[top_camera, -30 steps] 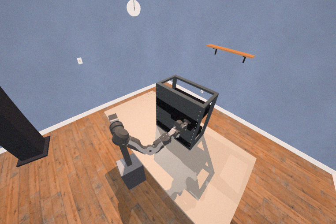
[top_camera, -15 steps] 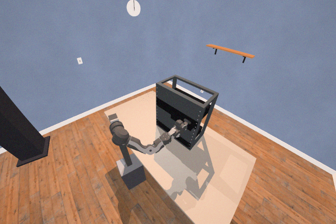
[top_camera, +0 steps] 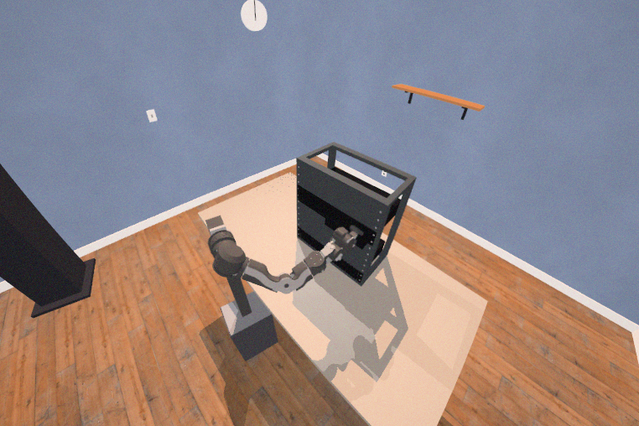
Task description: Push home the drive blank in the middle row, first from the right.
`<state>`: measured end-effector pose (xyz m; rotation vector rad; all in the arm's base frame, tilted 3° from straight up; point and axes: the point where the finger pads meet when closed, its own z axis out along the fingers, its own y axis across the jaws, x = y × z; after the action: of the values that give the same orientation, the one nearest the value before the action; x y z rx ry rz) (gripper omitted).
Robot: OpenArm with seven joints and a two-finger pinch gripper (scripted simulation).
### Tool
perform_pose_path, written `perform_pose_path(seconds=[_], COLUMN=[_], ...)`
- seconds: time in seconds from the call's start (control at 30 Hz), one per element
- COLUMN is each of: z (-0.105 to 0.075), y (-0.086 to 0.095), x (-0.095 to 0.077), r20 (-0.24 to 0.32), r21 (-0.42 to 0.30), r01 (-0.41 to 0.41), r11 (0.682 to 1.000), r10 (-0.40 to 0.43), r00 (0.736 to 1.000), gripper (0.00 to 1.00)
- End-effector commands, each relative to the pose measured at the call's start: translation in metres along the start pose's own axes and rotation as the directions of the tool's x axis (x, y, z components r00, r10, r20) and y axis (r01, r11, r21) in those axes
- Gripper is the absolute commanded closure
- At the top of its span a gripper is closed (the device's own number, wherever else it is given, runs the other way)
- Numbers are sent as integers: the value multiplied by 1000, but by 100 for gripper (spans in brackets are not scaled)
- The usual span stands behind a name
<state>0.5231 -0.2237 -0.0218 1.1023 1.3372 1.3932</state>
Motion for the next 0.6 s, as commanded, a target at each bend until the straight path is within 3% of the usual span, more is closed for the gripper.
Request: perform_pose_path(seconds=[0.0,0.57], z=[4,7], y=[1,2], x=[10,12], r20=[-29,-29], r21=[-8,-8], r01=[2,2], r11=[1000,1000], r10=[-2,-2], r00=[1000,1000], gripper=[100,100])
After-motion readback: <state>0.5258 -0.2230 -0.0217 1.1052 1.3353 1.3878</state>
